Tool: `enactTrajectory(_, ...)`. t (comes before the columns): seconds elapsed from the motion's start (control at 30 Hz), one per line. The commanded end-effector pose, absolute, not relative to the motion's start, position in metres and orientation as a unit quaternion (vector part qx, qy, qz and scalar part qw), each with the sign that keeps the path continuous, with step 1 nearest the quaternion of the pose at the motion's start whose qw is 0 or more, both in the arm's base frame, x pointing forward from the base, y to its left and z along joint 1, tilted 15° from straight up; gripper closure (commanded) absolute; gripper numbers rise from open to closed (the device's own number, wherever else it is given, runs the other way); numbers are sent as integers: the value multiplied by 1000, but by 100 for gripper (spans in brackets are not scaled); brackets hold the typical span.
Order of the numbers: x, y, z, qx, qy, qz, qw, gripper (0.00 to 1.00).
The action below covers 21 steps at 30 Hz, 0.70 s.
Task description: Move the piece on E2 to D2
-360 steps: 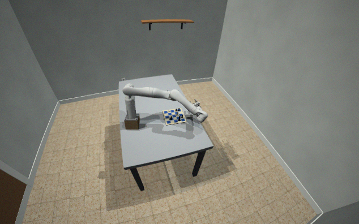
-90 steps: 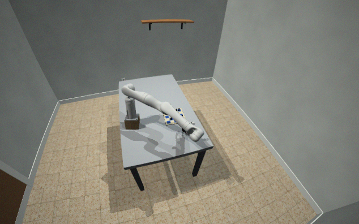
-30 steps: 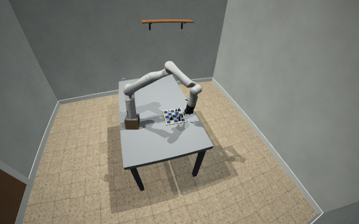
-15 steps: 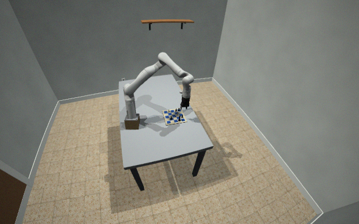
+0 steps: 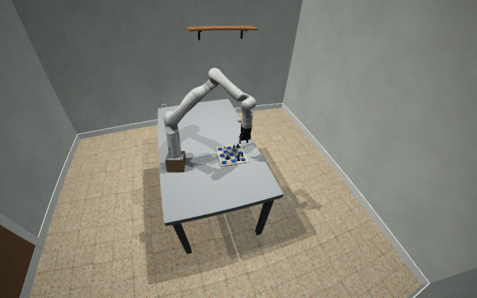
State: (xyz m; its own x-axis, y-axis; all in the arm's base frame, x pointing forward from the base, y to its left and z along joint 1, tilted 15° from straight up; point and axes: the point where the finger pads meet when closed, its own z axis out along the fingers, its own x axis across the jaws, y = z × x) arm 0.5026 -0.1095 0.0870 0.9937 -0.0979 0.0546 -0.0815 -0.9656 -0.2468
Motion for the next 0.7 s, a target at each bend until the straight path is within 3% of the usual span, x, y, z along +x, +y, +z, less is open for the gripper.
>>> enactTrajectory(0.0, 503, -110, 88, -991, 45, -34, 123, 0)
enactTrajectory(0.67, 502, -109, 87, -991, 33, -35, 123, 0)
